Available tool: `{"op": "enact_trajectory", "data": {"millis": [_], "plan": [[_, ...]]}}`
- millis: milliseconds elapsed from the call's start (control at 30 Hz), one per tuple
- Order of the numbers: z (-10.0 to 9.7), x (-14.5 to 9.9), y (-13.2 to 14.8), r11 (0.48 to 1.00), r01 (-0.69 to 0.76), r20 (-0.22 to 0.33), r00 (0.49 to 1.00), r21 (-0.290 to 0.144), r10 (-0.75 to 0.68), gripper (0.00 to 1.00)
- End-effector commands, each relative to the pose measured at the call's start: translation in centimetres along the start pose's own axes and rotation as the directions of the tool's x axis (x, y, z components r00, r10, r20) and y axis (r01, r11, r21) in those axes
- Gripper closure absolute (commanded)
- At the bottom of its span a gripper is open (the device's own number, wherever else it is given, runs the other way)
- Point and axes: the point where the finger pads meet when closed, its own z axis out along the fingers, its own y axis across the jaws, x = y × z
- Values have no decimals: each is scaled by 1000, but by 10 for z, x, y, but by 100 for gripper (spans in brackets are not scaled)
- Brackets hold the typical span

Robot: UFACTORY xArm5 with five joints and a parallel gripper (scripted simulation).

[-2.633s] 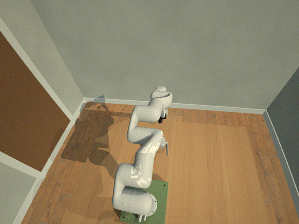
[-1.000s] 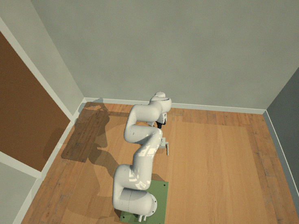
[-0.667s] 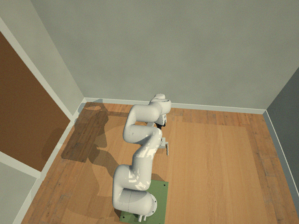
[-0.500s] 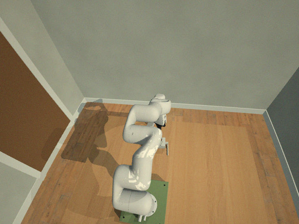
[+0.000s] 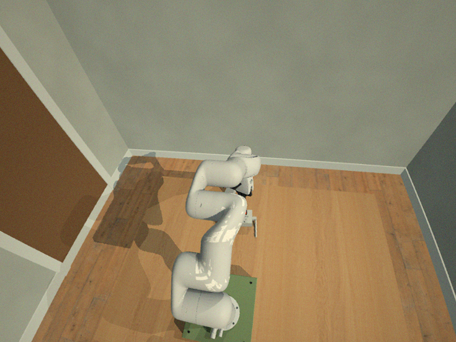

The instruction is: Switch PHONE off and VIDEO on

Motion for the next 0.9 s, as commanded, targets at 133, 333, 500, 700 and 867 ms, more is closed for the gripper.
{"op": "enact_trajectory", "data": {"millis": [133, 333, 500, 700, 867], "plan": [[1, 3, -1, 1000, 7, 4, 1000, -1, -7, 100], [3, 6, -3, 1000, 12, 2, 1000, -1, -12, 100], [4, 9, -4, 1000, 16, 1, 1000, 0, -16, 100], [6, 11, -4, 1000, 18, 0, 1000, 0, -18, 100], [7, 13, -5, 1000, 22, -1, 1000, 1, -22, 100]]}}
